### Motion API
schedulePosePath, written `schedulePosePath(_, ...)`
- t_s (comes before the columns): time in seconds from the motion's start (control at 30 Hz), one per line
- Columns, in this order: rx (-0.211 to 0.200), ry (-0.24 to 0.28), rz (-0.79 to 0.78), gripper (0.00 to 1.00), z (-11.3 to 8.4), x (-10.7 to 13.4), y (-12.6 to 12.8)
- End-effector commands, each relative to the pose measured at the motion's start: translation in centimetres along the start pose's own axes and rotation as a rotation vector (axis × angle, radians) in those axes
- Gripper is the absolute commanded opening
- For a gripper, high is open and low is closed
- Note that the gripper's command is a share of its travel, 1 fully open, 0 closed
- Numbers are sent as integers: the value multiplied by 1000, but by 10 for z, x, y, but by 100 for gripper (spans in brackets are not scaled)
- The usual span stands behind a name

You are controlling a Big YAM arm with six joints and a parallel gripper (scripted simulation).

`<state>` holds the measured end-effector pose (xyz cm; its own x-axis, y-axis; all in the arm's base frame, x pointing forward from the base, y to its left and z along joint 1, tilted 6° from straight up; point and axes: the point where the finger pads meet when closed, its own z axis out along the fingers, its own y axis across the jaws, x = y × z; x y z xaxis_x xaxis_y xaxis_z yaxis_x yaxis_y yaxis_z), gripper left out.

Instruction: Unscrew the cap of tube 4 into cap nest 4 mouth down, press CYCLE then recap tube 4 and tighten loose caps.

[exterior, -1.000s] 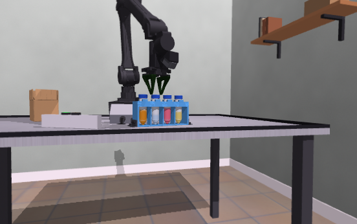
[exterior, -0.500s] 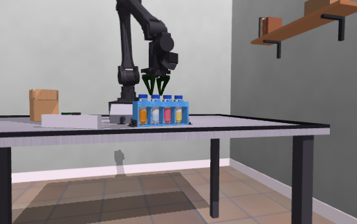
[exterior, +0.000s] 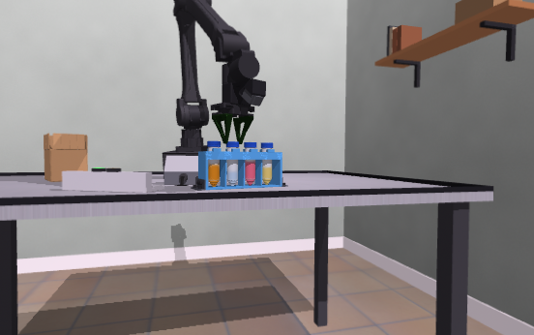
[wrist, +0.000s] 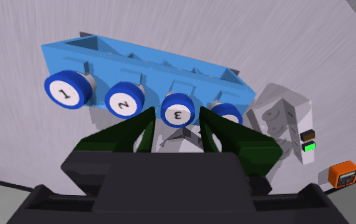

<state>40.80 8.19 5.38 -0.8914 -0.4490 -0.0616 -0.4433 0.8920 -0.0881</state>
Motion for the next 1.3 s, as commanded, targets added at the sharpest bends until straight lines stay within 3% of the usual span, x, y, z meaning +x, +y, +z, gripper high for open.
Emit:
schedulePosePath(0.0,-4,5,-3,49,9,2,-5)
schedulePosePath(1.2,-4,5,-3,49,17,3,-5)
schedulePosePath(1.23,5,-26,-2,0,2,-9,-4)
schedulePosePath(1.27,5,-26,-2,0,2,-9,-4)
